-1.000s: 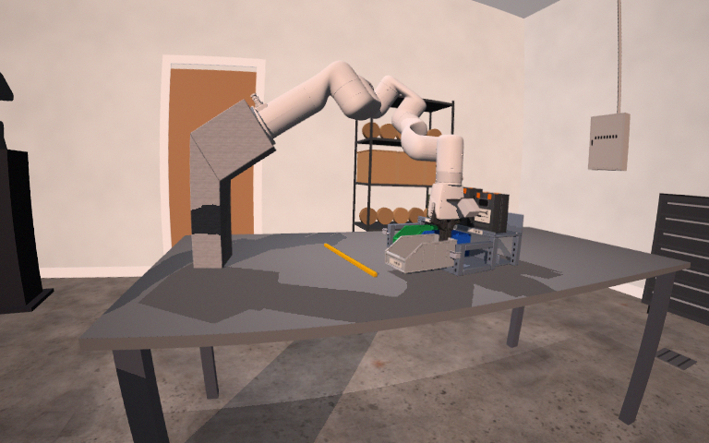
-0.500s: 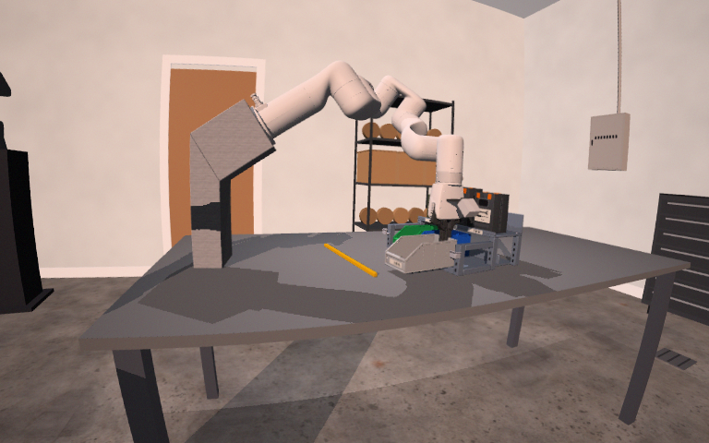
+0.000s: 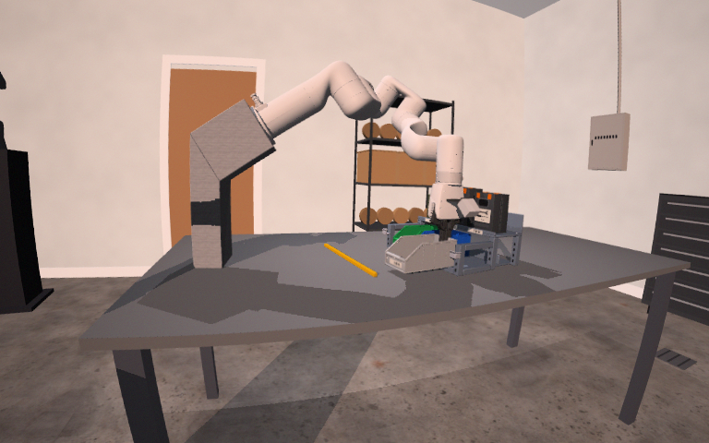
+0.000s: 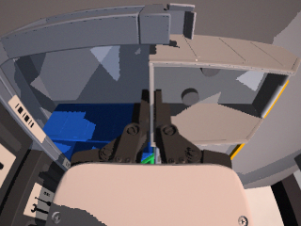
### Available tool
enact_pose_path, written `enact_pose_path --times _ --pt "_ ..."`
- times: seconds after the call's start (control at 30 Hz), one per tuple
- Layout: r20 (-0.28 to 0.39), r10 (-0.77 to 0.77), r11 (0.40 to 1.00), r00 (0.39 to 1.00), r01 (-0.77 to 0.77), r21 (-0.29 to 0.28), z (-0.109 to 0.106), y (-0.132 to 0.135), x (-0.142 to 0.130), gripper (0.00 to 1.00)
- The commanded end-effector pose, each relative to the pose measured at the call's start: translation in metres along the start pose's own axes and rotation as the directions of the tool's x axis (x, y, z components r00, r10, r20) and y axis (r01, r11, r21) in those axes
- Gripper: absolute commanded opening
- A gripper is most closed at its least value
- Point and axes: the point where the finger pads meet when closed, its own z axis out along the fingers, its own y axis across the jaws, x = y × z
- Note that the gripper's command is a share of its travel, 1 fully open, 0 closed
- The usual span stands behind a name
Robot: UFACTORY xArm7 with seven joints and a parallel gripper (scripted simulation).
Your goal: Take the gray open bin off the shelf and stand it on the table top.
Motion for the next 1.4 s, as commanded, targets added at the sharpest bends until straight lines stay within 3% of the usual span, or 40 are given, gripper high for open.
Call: enact_pose_path --times 0.0,1.37 --pt "-0.002 0.001 1.000 1.000 -0.001 0.002 -0.0010 -0.0005 0.0010 0.00" --pt "-0.002 0.001 1.000 1.000 -0.001 0.002 -0.0064 -0.0005 0.0010 0.00"
